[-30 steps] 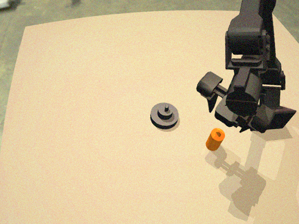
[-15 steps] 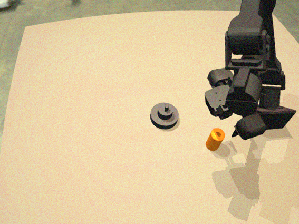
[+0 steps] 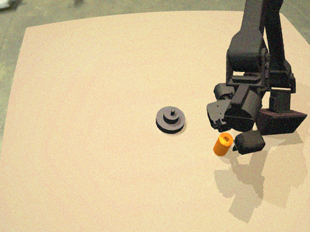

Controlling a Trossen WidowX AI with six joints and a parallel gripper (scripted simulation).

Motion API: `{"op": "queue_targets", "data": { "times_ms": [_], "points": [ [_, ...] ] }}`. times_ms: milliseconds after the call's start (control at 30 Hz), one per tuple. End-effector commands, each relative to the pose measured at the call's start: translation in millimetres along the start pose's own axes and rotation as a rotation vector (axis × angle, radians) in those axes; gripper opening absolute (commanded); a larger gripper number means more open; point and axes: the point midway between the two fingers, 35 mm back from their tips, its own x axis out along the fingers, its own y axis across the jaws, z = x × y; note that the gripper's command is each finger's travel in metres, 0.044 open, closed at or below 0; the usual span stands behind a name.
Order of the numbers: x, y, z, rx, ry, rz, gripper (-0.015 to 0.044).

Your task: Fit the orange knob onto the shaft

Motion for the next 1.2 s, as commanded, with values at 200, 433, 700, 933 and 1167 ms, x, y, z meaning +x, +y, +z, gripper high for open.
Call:
{"op": "queue_targets", "data": {
  "times_ms": [200, 433, 700, 933, 1167],
  "points": [
    [16, -1, -1, -0.004, 0.005, -0.009, 0.0440],
    [28, -1, 0, -0.004, 0.005, -0.009, 0.0440],
    [41, -1, 0, -0.004, 0.005, -0.009, 0.0440],
    [52, -1, 0, -0.003, 0.005, -0.009, 0.0440],
    [63, -2, -1, -0.003, 0.005, -0.010, 0.0440]
  ]
}}
